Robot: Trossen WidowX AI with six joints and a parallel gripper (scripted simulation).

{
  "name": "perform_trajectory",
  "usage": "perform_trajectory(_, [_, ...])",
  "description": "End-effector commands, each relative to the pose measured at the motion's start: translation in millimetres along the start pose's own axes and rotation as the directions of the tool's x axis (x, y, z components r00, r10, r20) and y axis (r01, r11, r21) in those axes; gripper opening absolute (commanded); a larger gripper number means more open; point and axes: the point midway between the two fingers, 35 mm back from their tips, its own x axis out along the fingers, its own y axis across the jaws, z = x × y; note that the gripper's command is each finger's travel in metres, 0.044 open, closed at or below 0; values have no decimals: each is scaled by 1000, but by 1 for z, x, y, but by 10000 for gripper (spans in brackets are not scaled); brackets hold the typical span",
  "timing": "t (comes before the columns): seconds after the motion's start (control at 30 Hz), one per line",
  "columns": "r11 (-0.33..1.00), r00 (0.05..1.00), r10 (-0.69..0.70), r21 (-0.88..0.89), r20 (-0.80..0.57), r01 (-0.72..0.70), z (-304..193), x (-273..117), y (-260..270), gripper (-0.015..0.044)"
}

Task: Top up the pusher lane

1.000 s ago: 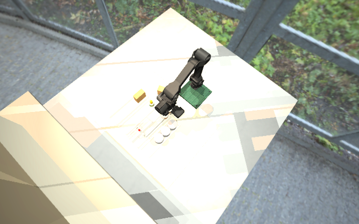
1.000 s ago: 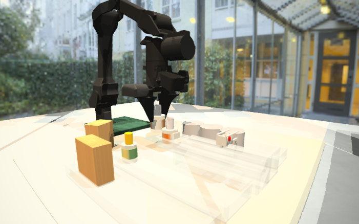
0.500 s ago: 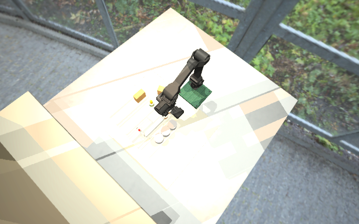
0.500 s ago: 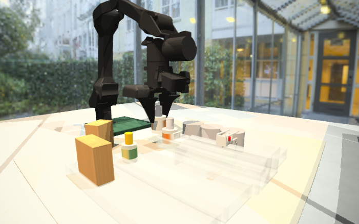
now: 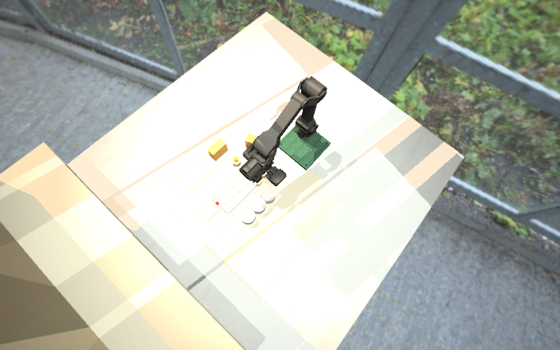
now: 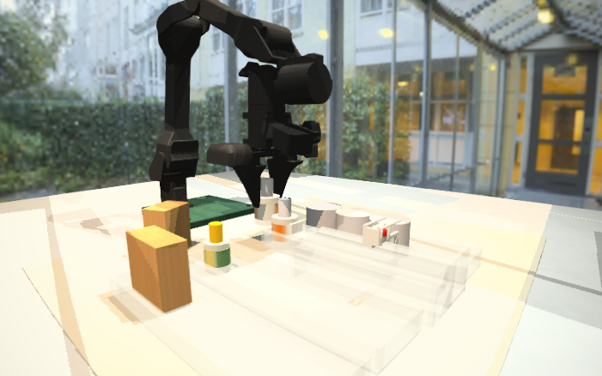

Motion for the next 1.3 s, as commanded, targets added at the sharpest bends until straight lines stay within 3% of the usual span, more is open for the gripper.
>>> perform_trajectory(0.0, [1000,1000,-1,-4,13,1,5,-1,0,0])
perform_trajectory(1.27, [1000,1000,-1,-4,14,1,19,-2,0,0])
